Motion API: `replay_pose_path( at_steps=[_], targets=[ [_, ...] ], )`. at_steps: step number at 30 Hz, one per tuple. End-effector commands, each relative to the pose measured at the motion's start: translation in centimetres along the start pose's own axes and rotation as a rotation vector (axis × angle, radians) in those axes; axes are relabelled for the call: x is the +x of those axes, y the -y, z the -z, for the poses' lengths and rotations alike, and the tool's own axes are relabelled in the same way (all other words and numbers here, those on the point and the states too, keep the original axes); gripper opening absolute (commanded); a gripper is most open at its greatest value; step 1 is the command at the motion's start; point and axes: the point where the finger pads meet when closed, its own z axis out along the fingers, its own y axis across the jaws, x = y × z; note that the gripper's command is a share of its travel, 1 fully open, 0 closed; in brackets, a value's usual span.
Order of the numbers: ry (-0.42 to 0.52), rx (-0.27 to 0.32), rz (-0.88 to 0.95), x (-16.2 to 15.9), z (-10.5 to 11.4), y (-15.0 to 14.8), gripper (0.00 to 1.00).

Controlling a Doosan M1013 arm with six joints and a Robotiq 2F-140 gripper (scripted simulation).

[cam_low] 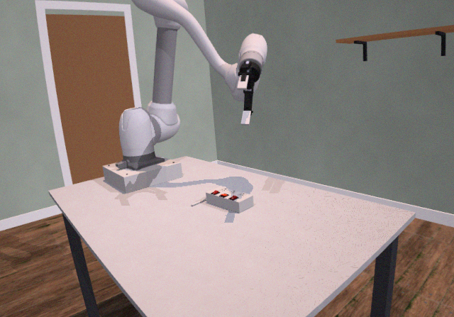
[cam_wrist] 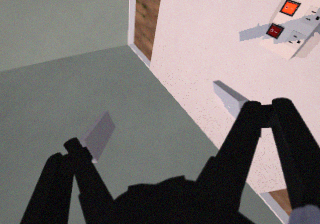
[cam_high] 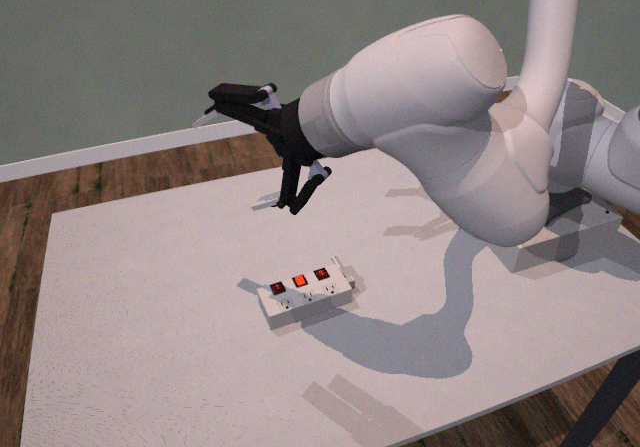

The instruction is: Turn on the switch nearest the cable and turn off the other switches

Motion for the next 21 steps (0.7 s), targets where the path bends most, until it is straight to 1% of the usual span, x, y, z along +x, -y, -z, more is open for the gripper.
replay_pose_path(
  at_steps=[1, 3, 4, 5, 6, 7, 8, 9, 10, 11, 13, 14, 15, 16, 17, 18, 19, 20, 21],
  targets=[
    [-0.036, -0.065, -0.059, 1.3, -1.6, -1.6, 1.0],
    [-0.097, -0.167, -0.159, 3.2, -3.8, -4.1, 1.0],
    [-0.097, -0.167, -0.159, 3.2, -3.8, -4.1, 1.0],
    [-0.138, -0.232, -0.229, 4.4, -5.0, -5.8, 1.0],
    [-0.138, -0.232, -0.229, 4.4, -5.0, -5.8, 1.0],
    [-0.186, -0.305, -0.31, 5.6, -6.2, -7.6, 1.0],
    [-0.186, -0.305, -0.31, 5.6, -6.2, -7.6, 1.0],
    [-0.237, -0.378, -0.399, 6.8, -7.2, -9.7, 1.0],
    [-0.239, -0.382, -0.403, 6.8, -7.2, -9.7, 1.0],
    [-0.282, -0.437, -0.478, 7.8, -8.1, -11.7, 1.0],
    [-0.282, -0.437, -0.478, 7.8, -8.1, -11.7, 1.0],
    [-0.352, -0.53, -0.603, 8.6, -8.8, -13.7, 1.0],
    [-0.36, -0.541, -0.616, 8.6, -8.8, -13.7, 1.0],
    [-0.395, -0.578, -0.68, 9.2, -9.4, -15.4, 1.0],
    [-0.418, -0.61, -0.721, 9.2, -9.4, -15.4, 1.0],
    [-0.424, -0.619, -0.732, 9.2, -9.4, -15.4, 1.0],
    [-0.47, -0.667, -0.815, 9.5, -9.8, -17.0, 1.0],
    [-0.488, -0.692, -0.848, 9.5, -9.8, -17.0, 1.0],
    [-0.488, -0.692, -0.848, 9.5, -9.8, -17.0, 1.0]
  ],
)
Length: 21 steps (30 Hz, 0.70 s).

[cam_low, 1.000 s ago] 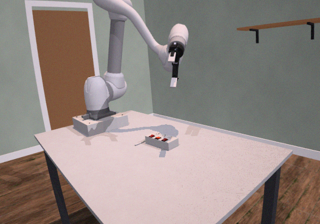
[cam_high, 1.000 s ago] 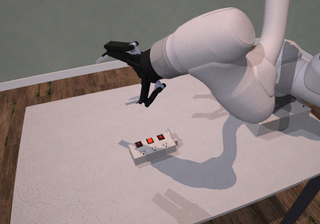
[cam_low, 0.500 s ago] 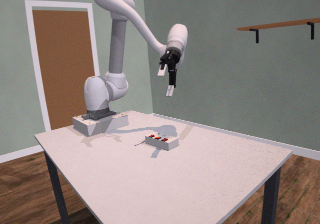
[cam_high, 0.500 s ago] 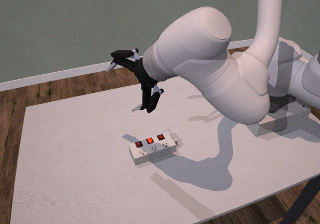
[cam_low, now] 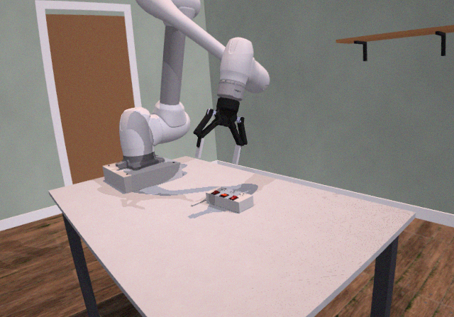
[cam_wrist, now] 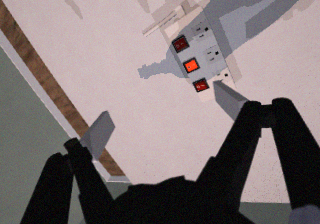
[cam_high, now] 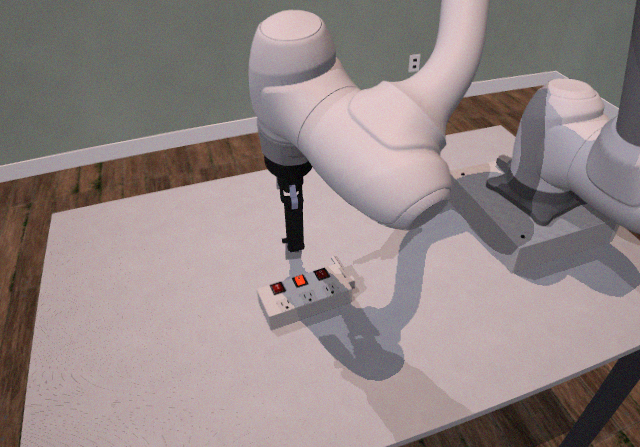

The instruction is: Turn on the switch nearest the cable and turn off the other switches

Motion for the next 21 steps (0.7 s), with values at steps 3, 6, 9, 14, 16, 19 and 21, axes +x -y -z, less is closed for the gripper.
replay_pose_path(
  at_steps=[3, 6, 9, 14, 16, 19, 21],
  targets=[
    [-0.146, -0.204, -0.299, 1.5, -3.3, -1.3, 1.0],
    [-0.207, -0.286, -0.436, 1.4, -3.8, -1.8, 1.0],
    [-0.207, -0.286, -0.436, 1.4, -3.8, -1.8, 1.0],
    [-0.321, -0.436, -0.714, 0.4, -4.7, -2.7, 1.0],
    [-0.34, -0.462, -0.763, 0.1, -4.7, -2.8, 1.0],
    [-0.343, -0.466, -0.771, 0.0, -4.7, -2.8, 1.0],
    [-0.343, -0.466, -0.771, 0.0, -4.7, -2.8, 1.0]
  ],
)
